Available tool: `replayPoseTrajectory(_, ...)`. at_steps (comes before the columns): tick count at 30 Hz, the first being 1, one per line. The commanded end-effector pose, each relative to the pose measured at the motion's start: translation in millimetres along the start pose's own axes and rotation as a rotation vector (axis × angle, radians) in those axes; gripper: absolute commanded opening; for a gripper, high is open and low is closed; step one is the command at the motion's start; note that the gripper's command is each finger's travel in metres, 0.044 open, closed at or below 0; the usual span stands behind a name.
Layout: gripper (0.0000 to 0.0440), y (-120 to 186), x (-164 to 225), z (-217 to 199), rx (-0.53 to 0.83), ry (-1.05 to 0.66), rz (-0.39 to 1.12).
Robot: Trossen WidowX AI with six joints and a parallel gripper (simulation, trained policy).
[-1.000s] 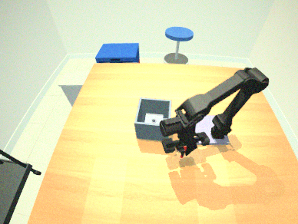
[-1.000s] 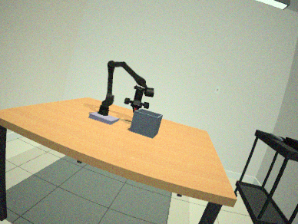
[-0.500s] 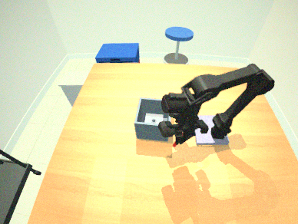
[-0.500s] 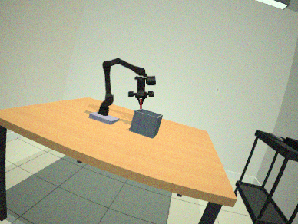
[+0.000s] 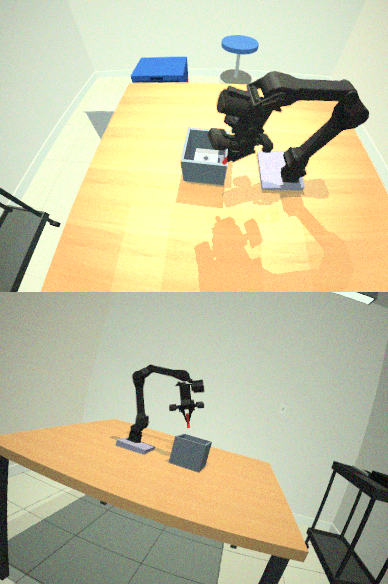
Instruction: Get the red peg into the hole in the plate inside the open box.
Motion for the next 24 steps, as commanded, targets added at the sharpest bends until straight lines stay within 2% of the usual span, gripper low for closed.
replayPoseTrajectory(1, 0.0000, 0.9, -14.5, -0.8, 0.029, -0.013, -0.037)
replayPoseTrajectory(24, 0.0000, -21.2, -84.8, -2.8, 0.163, -0.094, -0.060)
Point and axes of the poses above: the point midway between the two fingers, 35 mm back from their tips, its own y axis back along the fingers, its own z axis across the jaws, x = y × z, the point moved 1 cm from there along y, back along the fingers, and after that the axes turned 2 degrees about y, right-handed, at the moved point
